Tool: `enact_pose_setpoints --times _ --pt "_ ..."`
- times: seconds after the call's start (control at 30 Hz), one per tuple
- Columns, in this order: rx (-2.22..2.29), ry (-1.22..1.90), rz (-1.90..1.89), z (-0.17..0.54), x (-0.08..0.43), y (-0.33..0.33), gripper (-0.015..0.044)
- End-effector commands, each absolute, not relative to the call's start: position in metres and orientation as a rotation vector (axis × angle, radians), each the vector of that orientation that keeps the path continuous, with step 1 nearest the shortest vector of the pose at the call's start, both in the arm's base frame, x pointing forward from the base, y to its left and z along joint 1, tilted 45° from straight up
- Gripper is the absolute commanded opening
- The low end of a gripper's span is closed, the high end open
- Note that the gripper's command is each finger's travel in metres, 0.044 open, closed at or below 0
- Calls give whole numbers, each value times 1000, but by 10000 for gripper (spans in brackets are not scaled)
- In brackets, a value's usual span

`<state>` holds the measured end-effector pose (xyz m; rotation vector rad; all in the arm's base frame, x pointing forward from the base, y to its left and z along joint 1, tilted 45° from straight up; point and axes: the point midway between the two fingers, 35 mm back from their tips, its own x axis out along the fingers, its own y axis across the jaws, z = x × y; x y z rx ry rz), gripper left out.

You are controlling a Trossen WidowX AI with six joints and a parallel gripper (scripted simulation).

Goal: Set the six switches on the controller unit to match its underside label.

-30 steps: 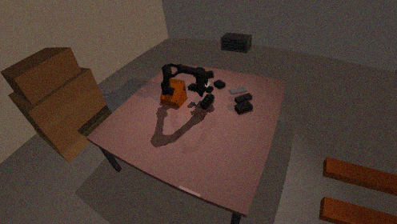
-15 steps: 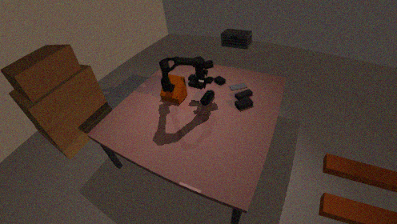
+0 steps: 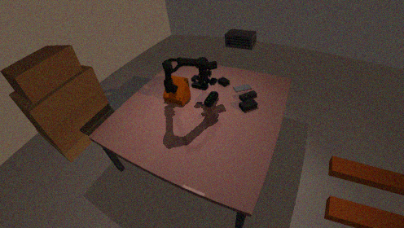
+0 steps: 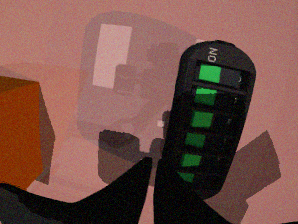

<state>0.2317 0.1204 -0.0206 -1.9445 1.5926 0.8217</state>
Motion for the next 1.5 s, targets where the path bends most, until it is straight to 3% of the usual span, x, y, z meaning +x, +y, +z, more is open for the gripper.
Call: enact_pose_setpoints --times 0.0,0.17,0.73,0.8,1.37,1.47 --pt "-1938 1595 820 -20 231 121 0" --pt "-1938 1595 820 -20 231 121 0" --pt "-1944 1593 822 -21 232 120 440" --pt "-1944 1593 822 -21 232 120 440" --pt "-2118 1262 696 -22 231 47 0" --pt "-2118 1262 696 -22 231 47 0"
